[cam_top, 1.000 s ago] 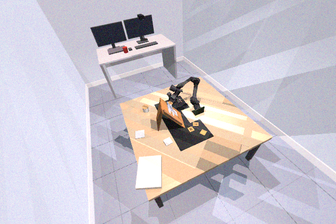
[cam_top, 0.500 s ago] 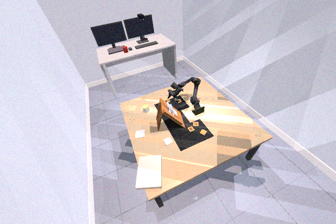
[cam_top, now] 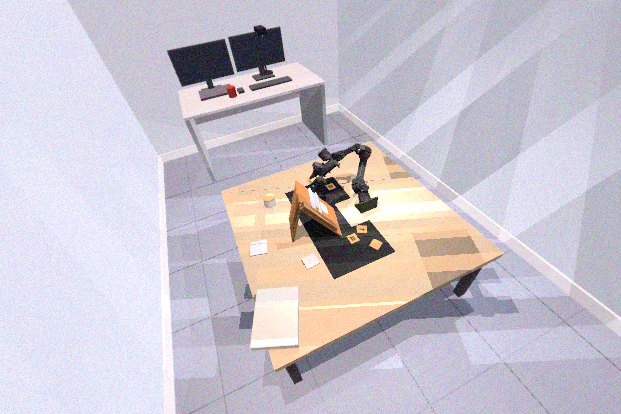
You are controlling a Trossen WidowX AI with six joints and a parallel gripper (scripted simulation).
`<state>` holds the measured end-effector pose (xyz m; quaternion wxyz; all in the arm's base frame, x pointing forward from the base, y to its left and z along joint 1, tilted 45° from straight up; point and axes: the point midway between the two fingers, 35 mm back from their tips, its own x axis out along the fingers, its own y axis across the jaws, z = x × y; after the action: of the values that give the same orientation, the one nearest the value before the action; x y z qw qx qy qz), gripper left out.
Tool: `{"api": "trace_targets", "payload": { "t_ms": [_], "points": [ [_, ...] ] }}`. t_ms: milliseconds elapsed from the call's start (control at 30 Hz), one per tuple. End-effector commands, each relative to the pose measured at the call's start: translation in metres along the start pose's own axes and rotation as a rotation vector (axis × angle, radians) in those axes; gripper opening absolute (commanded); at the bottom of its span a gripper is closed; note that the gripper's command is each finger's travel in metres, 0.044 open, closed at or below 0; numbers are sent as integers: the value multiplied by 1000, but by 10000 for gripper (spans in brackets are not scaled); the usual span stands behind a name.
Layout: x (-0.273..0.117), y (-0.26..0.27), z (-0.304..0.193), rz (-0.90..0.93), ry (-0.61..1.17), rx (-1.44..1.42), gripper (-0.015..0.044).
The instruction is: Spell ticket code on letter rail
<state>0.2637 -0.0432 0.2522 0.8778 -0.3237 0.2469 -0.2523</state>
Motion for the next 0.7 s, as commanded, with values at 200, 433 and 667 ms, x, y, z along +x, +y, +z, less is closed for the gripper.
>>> {"api": "trace_targets", "payload": {
  "t_ms": [200, 433, 667],
  "points": [
    [0, 1, 0, -4, -5, 21, 0],
    [0, 5, 0, -4, -5, 21, 0],
    [0, 9, 0, -4, -5, 21, 0]
  ]
}}
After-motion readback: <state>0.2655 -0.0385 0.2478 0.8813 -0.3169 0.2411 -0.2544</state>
